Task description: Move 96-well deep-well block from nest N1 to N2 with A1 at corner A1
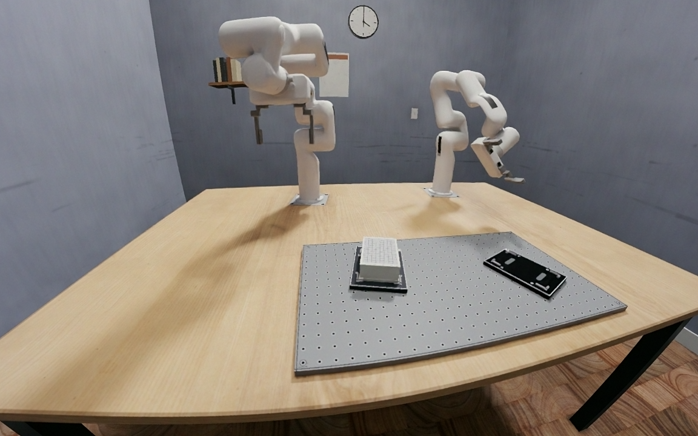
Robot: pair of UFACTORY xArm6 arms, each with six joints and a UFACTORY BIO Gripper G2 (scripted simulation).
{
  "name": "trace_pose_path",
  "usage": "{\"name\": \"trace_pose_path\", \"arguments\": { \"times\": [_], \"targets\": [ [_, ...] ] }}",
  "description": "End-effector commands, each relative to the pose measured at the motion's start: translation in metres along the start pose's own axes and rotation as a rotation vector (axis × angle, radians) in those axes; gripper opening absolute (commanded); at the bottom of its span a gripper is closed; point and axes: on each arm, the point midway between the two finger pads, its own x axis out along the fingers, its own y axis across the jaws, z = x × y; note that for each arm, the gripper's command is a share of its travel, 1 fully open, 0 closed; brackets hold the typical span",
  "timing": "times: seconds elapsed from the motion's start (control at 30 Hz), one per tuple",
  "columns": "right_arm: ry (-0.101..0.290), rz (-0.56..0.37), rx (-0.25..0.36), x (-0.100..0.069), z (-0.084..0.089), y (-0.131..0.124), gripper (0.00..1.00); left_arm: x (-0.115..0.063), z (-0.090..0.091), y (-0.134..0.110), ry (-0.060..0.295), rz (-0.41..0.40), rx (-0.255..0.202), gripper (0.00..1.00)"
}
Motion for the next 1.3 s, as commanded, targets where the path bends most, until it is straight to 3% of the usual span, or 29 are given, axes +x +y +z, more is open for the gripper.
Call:
{"name": "trace_pose_path", "arguments": {
  "times": [0.0,0.27,0.67,1.17,1.27],
  "targets": [
    [-0.003,0.000,0.009,-0.001,0.000,-0.003,1.00,0.001,0.001,-0.001,-0.002,-0.002,0.001,1.00],
    [-0.003,0.000,0.039,-0.001,0.000,-0.012,1.00,0.001,0.001,-0.001,-0.002,-0.002,0.001,1.00],
    [-0.003,0.000,0.137,-0.001,-0.002,-0.041,1.00,0.001,0.001,-0.001,-0.002,-0.002,0.001,1.00],
    [-0.003,0.001,0.385,-0.001,-0.021,-0.113,1.00,0.001,0.001,-0.001,-0.002,-0.002,0.001,1.00],
    [-0.003,0.001,0.405,-0.001,-0.023,-0.118,1.00,0.001,0.001,-0.001,-0.002,-0.002,0.001,1.00]
  ]
}}
